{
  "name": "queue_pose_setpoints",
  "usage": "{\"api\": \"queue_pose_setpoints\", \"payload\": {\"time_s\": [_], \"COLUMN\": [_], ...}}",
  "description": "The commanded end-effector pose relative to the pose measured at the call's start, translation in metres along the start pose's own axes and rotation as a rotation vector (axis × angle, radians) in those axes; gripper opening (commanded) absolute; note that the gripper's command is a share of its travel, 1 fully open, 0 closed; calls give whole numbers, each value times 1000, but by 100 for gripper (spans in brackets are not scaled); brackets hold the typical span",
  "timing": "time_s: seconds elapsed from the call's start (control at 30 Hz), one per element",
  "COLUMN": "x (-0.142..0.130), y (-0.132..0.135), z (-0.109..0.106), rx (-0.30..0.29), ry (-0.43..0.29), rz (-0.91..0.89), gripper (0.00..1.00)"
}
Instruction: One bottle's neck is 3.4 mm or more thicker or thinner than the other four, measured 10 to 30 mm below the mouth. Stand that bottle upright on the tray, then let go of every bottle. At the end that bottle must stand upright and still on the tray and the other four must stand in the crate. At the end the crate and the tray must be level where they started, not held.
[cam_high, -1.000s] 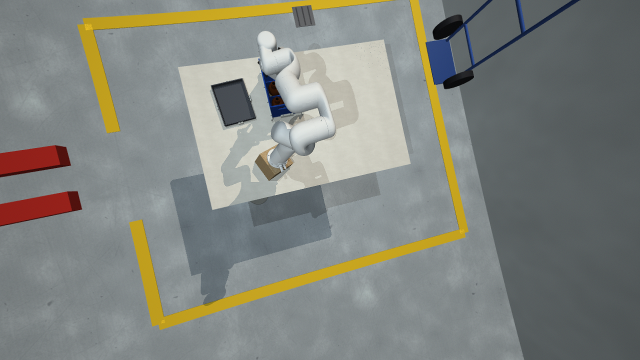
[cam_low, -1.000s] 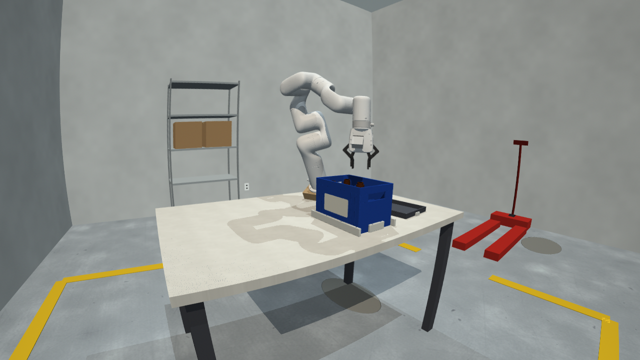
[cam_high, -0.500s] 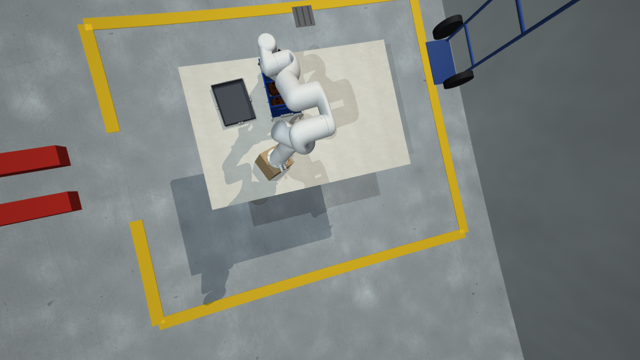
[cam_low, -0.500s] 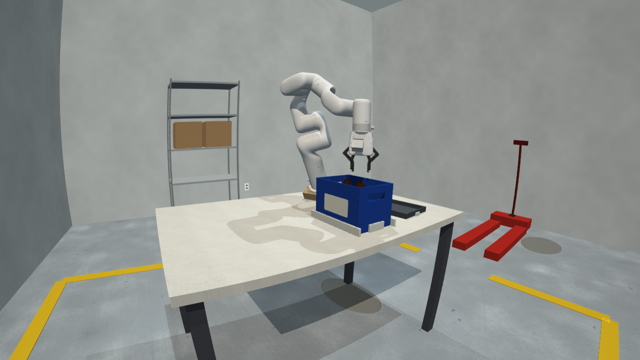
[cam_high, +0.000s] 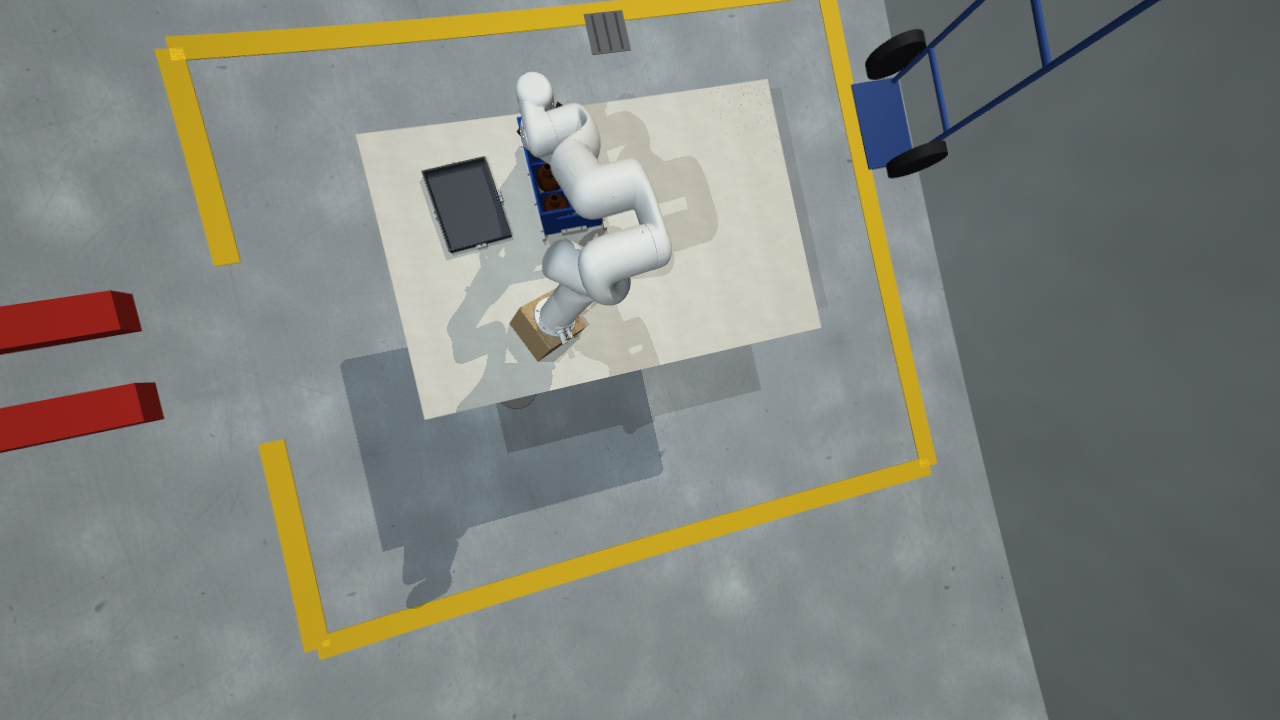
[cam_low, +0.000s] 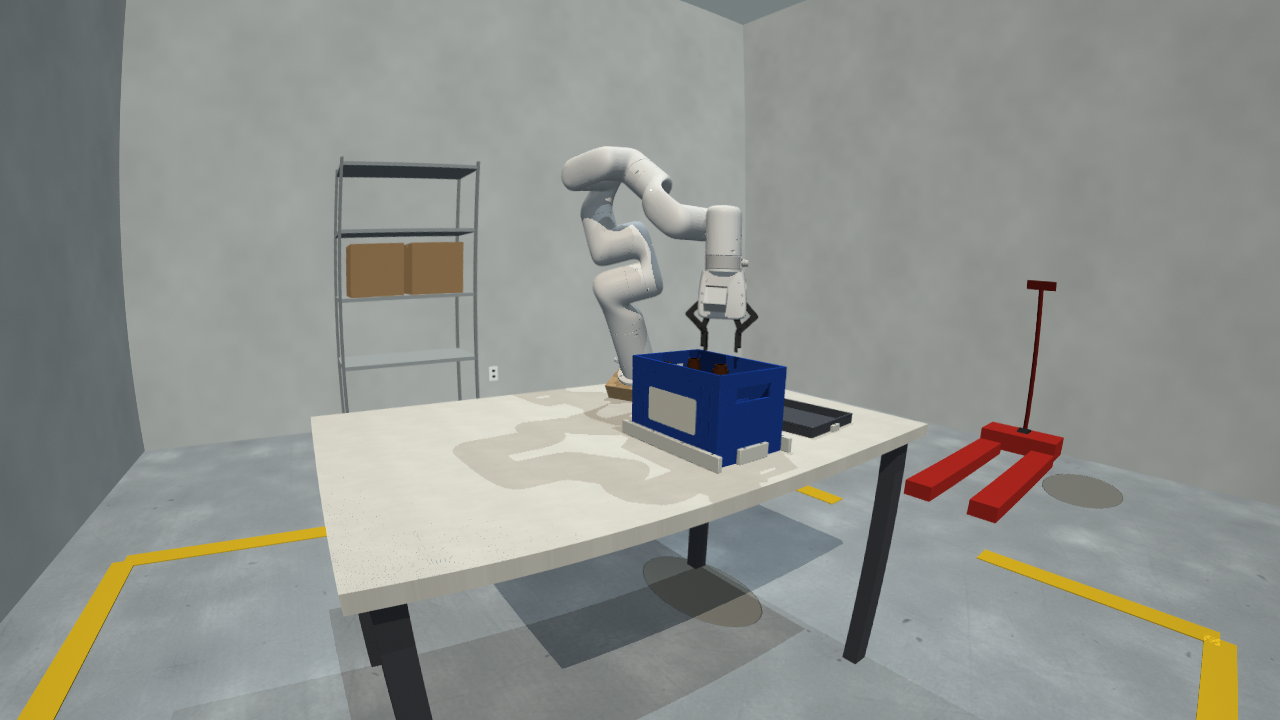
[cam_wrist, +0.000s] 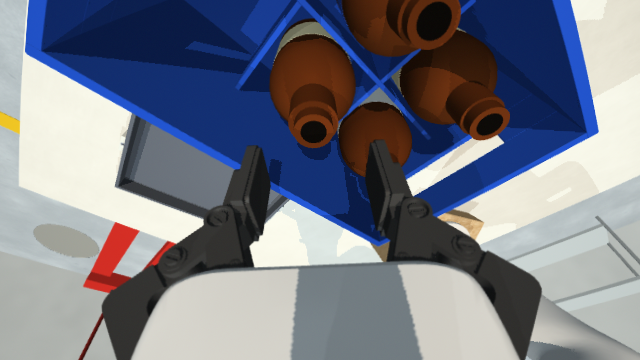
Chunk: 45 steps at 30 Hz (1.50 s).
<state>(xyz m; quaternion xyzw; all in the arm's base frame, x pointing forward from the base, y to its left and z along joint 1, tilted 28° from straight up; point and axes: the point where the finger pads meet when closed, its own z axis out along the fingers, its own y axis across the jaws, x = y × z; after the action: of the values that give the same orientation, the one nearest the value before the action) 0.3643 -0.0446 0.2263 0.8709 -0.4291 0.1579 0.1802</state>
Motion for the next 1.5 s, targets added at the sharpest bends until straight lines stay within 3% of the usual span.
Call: {"api": "queue_pose_setpoints", "payload": {"time_s": [0.0,1.47], "x": [1,2], "y": [-1,-2], "z": [3,9], "rx": [3,3], "ry": [3,3], "rz": [0,0], "gripper": [65,65]}}
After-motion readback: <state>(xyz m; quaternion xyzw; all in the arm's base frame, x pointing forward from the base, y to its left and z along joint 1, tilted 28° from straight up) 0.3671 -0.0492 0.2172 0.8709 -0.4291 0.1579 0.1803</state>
